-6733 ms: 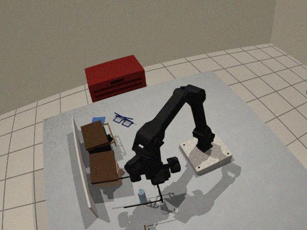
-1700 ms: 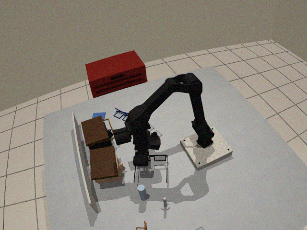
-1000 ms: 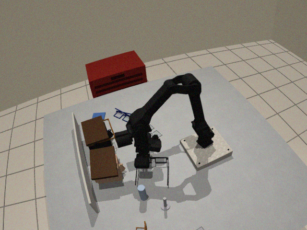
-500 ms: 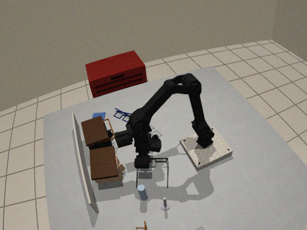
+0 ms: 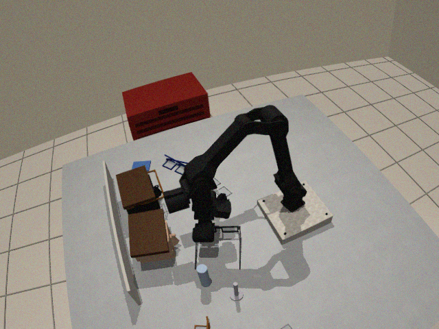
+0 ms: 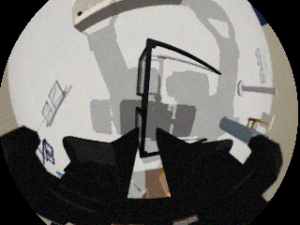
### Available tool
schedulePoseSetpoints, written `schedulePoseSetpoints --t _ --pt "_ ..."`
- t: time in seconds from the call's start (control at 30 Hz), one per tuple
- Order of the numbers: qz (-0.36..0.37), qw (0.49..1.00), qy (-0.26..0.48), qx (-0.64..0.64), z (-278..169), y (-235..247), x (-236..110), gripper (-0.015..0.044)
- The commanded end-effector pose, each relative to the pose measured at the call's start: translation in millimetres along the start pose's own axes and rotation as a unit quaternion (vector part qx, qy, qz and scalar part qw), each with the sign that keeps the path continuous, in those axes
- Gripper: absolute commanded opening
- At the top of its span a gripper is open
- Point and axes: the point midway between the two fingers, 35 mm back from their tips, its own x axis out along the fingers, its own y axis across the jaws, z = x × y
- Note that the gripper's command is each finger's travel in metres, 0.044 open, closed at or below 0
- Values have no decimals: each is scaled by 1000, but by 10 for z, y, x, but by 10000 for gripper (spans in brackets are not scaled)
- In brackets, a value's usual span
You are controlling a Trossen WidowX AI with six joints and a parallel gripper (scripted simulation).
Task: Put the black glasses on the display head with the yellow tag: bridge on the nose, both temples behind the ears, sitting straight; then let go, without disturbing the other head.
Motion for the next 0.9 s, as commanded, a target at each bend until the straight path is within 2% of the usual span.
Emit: schedulePoseSetpoints --t 0.0,0.1,0.2,0.37,0.5,0.8,0.87 --pt "-2 1000 2 2 -15 -26 -30 108" --pt "-2 1000 2 2 -24 11 -184 108" --pt "-2 1000 2 2 -16 88 -480 108" --pt "-2 1000 2 2 -14 96 -510 108" --pt "0 1000 3 4 -20 83 -437 200" --pt "-2 1000 2 0 -22 35 -497 200" --pt "-2 1000 2 0 -22 35 -497 147"
